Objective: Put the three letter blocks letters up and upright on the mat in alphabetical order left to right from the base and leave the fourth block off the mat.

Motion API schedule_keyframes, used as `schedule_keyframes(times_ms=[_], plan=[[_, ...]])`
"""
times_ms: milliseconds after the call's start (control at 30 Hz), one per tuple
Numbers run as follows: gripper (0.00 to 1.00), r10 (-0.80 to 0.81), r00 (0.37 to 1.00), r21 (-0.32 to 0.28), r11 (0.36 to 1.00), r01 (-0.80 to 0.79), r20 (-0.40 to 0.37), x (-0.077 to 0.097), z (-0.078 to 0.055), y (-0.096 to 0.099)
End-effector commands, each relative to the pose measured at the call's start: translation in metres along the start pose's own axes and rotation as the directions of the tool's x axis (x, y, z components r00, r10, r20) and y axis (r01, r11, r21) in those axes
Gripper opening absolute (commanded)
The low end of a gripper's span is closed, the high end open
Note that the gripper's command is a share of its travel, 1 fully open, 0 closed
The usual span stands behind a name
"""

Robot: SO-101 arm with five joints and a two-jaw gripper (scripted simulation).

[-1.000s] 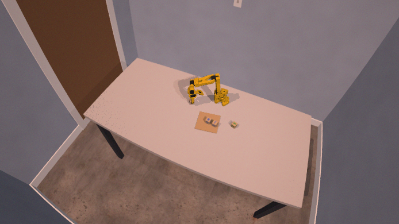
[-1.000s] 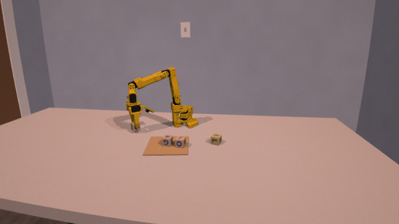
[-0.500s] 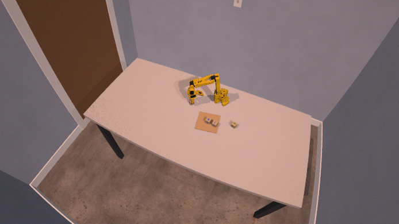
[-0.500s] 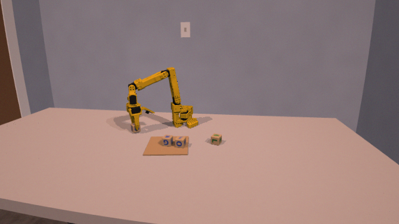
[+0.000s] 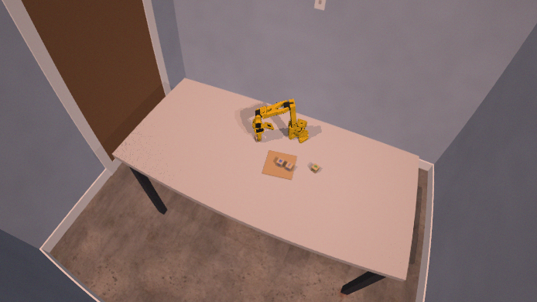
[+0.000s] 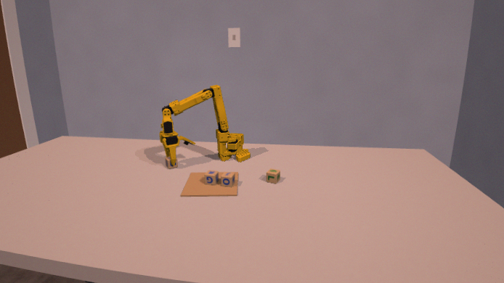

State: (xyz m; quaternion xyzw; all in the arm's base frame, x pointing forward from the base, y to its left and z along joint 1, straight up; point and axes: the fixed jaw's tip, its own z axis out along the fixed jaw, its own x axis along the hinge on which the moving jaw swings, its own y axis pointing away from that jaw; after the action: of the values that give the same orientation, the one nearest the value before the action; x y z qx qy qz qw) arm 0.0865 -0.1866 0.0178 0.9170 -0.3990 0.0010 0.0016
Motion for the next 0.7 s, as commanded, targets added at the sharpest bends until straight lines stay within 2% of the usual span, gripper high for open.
schedule_keyframes(times_ms=[0,133,400,667], plan=[[0.00,0.000,0.998,-0.018,1.000,-0.001,-0.067,0.0090,-0.0104,0.0034],[0.02,0.000,0.998,-0.018,1.000,-0.001,-0.067,0.0090,-0.0104,0.0034],[0.16,0.000,0.998,-0.018,1.000,-0.001,-0.067,0.0090,-0.0104,0.0034],[0.17,0.000,0.998,-0.018,1.000,-0.001,-0.067,0.0090,-0.0104,0.0034]])
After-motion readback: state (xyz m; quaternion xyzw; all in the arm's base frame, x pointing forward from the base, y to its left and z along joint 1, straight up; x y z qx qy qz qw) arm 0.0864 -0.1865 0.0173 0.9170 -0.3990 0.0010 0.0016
